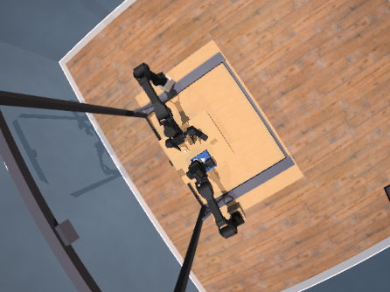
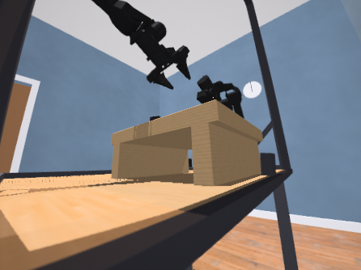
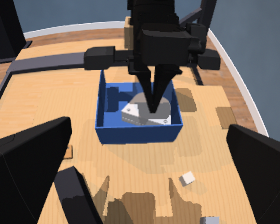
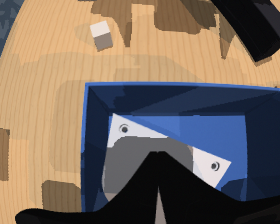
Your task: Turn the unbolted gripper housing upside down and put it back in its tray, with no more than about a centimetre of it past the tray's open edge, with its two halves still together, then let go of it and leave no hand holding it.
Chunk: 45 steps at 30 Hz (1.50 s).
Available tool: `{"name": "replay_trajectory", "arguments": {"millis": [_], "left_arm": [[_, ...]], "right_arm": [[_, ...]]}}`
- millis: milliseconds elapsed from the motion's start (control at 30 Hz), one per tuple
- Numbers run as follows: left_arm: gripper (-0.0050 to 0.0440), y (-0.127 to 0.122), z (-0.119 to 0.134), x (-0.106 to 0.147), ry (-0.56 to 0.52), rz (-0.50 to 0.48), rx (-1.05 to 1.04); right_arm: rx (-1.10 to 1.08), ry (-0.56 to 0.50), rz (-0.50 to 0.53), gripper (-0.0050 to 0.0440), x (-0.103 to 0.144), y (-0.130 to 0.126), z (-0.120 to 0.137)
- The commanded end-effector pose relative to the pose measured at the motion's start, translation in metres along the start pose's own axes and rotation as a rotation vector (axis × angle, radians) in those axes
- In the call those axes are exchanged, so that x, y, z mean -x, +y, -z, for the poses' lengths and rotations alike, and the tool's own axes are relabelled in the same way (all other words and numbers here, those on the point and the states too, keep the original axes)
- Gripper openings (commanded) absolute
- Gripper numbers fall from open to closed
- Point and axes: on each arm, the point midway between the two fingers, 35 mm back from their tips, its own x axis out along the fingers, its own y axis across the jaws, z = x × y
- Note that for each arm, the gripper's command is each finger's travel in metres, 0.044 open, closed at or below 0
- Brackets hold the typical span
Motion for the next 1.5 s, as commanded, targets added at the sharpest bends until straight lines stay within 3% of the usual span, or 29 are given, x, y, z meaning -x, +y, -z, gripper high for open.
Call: {"name": "replay_trajectory", "arguments": {"millis": [0, 1467], "left_arm": [[0.0440, 0.000, -0.012, 0.008, -0.034, -0.003, 0.003], [0.0440, 0.000, -0.012, 0.008, -0.034, -0.003, 0.003]], "right_arm": [[-0.004, -0.015, 0.004, 0.0000, 0.008, -0.001, -0.001], [-0.004, -0.014, 0.004, 0.0000, 0.014, -0.001, 0.011]]}}
